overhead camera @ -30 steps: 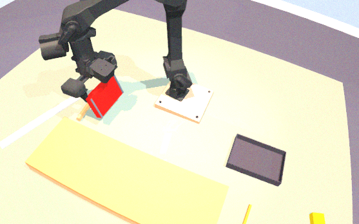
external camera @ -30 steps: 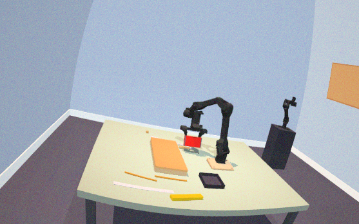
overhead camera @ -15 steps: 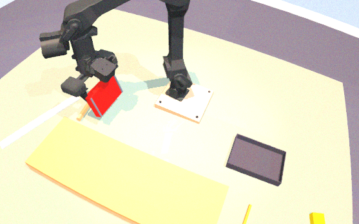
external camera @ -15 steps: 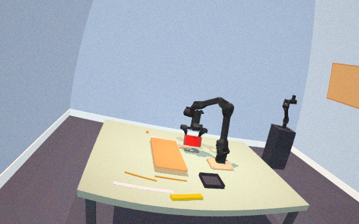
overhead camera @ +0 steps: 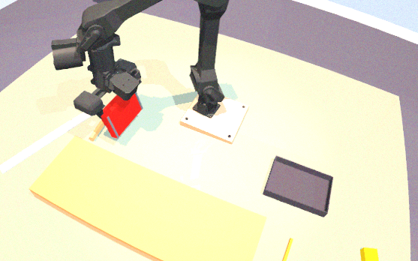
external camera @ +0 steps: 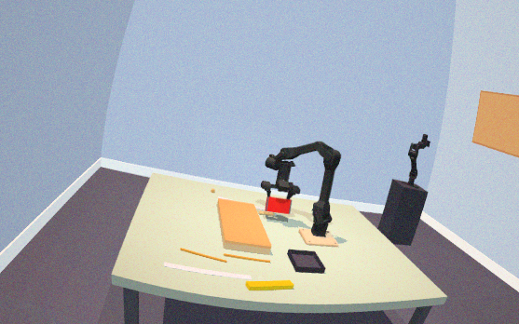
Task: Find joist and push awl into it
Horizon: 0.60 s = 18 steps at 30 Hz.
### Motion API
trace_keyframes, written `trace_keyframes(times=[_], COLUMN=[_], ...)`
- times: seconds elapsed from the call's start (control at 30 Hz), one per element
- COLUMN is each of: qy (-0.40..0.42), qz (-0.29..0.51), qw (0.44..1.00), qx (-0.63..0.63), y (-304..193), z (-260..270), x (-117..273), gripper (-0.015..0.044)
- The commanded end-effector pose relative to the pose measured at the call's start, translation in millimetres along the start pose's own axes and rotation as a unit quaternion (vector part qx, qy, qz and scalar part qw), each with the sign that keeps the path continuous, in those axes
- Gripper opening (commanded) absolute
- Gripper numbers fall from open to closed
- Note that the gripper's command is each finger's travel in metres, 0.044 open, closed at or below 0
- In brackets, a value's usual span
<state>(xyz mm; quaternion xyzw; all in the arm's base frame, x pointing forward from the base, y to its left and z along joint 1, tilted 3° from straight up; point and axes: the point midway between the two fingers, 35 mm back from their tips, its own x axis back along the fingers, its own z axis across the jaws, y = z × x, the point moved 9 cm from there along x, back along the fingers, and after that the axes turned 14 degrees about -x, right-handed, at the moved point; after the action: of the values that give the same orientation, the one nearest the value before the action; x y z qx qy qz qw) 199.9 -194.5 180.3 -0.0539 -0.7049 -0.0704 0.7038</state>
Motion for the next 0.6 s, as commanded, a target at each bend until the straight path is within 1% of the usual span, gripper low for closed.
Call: trace_keyframes(times=[0.0, 0.57], qy=[-0.006, -0.017], qz=[0.013, 0.066], qw=[1.0, 0.998], qx=[-0.002, -0.002], y=[3, 15], z=[1, 4], x=[3, 0], gripper=[0.0, 0.0])
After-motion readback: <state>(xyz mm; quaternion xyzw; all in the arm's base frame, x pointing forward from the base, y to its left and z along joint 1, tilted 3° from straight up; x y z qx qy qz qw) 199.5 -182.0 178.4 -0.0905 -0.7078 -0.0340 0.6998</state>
